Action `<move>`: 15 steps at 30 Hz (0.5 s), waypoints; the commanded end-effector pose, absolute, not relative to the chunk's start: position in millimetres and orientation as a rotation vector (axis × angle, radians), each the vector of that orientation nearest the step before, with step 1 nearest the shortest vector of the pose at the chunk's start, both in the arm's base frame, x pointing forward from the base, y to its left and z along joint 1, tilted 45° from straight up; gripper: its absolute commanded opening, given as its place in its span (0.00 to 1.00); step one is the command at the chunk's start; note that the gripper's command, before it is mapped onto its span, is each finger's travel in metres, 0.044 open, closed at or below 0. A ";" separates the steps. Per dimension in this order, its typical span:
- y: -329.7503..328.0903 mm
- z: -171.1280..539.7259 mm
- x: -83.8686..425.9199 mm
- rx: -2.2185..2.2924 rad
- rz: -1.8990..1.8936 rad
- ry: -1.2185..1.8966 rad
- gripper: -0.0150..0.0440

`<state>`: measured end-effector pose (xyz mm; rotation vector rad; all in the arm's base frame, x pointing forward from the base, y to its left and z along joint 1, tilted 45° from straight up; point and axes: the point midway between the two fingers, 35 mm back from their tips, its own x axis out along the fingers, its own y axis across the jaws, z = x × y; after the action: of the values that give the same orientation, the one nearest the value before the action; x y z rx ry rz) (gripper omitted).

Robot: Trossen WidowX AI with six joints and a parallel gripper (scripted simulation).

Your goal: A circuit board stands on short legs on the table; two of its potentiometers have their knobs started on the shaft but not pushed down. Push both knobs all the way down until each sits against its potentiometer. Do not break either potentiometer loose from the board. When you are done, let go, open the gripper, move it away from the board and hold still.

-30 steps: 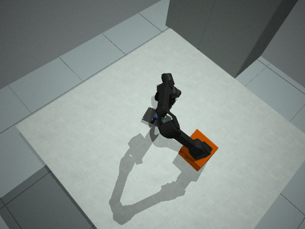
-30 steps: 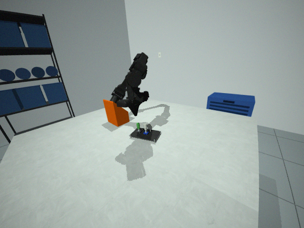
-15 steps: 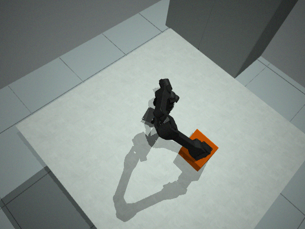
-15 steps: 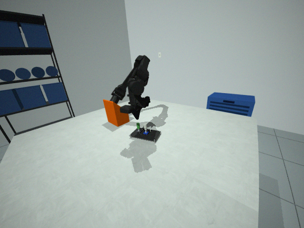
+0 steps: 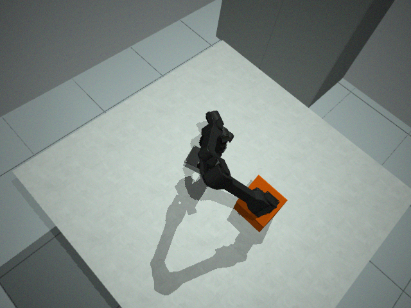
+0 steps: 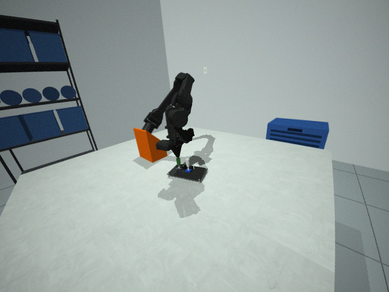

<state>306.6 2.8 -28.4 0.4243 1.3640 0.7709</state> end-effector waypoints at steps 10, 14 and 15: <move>4.7 -30.1 305.4 0.433 0.770 1.365 0.25; 5.5 -30.8 305.5 0.433 0.770 1.365 0.25; 5.7 -31.0 305.5 0.433 0.770 1.365 0.25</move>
<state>305.6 4.7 -30.4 0.4268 1.3660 0.7707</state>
